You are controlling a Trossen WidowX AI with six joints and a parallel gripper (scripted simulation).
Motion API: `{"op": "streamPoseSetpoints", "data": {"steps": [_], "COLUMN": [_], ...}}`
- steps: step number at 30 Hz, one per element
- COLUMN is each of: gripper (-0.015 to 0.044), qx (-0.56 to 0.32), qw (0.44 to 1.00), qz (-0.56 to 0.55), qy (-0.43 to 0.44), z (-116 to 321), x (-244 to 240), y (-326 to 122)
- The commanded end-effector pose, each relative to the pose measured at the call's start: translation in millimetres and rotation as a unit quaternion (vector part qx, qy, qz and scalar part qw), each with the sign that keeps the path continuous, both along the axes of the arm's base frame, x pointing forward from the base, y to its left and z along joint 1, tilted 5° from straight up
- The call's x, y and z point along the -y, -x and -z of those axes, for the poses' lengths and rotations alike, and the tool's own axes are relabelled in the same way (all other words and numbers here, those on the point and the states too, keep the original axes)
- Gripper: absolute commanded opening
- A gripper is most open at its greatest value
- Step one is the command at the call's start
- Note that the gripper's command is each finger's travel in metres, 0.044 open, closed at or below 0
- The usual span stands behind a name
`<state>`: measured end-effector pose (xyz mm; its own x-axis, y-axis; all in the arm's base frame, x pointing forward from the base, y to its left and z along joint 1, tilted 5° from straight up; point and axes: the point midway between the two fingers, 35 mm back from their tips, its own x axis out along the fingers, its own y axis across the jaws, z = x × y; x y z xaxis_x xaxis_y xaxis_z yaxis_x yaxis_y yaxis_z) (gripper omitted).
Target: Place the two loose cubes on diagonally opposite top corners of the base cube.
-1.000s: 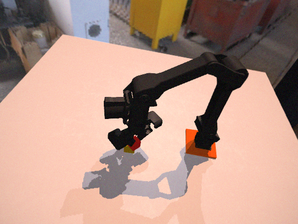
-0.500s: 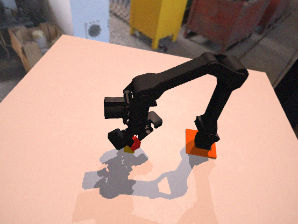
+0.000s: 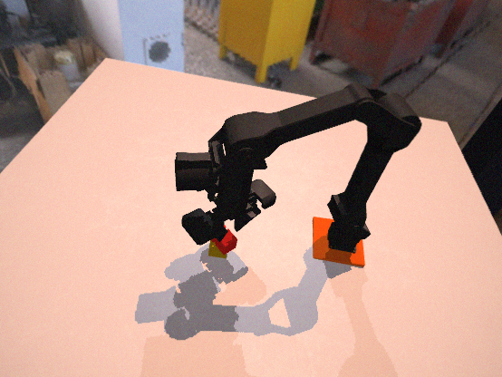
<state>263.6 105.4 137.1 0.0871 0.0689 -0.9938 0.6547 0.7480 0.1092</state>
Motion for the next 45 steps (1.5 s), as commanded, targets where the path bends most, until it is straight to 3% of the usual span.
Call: {"op": "streamPoseSetpoints", "data": {"steps": [1, 22, 30, 37, 45], "gripper": [0.0205, 0.0205, 0.04, 0.04, 0.04], "qx": [0.001, 0.001, -0.001, -0.002, -0.002], "qw": [1.0, 1.0, 1.0, 1.0, 1.0], "qz": [-0.001, -0.001, 0.001, 0.001, 0.001], "qy": [-0.001, 0.0, -0.001, -0.005, -0.005], "z": [-7.1, -40.1, -42.3, -47.4, -47.5], "x": [0.2, 2.5, -15.9, -94.2, -96.1], "y": [0.1, 3.1, 7.9, 41.9, 43.1]}}
